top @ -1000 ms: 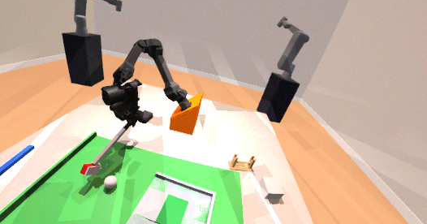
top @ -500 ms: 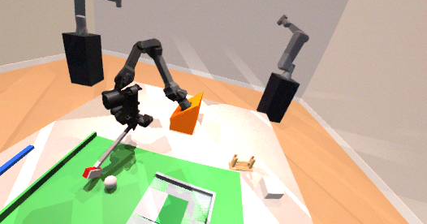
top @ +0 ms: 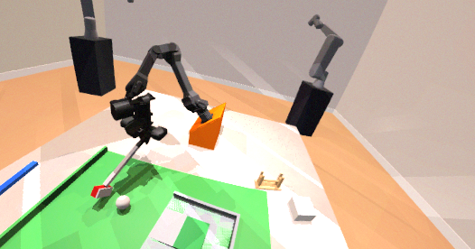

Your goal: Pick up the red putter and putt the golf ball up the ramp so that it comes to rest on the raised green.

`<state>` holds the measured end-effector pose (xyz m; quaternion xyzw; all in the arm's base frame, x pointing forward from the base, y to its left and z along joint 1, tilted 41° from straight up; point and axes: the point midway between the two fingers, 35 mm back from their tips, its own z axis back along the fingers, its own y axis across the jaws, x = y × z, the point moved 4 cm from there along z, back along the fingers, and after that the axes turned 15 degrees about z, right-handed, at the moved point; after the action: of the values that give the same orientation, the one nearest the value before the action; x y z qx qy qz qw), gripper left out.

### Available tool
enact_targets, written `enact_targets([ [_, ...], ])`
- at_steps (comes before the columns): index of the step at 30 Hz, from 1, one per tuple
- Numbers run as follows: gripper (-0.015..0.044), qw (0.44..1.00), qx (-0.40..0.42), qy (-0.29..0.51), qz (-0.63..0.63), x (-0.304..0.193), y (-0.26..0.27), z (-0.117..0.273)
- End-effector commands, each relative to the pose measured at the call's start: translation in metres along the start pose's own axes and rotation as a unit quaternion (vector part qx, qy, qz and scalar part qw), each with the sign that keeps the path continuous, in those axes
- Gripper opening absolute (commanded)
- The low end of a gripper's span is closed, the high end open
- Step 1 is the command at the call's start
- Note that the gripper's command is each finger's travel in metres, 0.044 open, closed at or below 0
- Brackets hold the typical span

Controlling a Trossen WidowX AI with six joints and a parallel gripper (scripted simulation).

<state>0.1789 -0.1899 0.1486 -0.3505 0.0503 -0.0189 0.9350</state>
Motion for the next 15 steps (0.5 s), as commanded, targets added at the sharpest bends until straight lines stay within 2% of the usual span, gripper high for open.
enact_targets([
  [1, 0.0000, 1.000, -0.005, -0.004, -0.006, -0.003, -0.015, 0.000],
  [10, 0.0000, 1.000, -0.003, -0.001, -0.006, -0.003, -0.011, -0.001],
  [15, 0.0000, 1.000, 0.008, -0.003, -0.007, 0.021, 0.041, -0.003],
])
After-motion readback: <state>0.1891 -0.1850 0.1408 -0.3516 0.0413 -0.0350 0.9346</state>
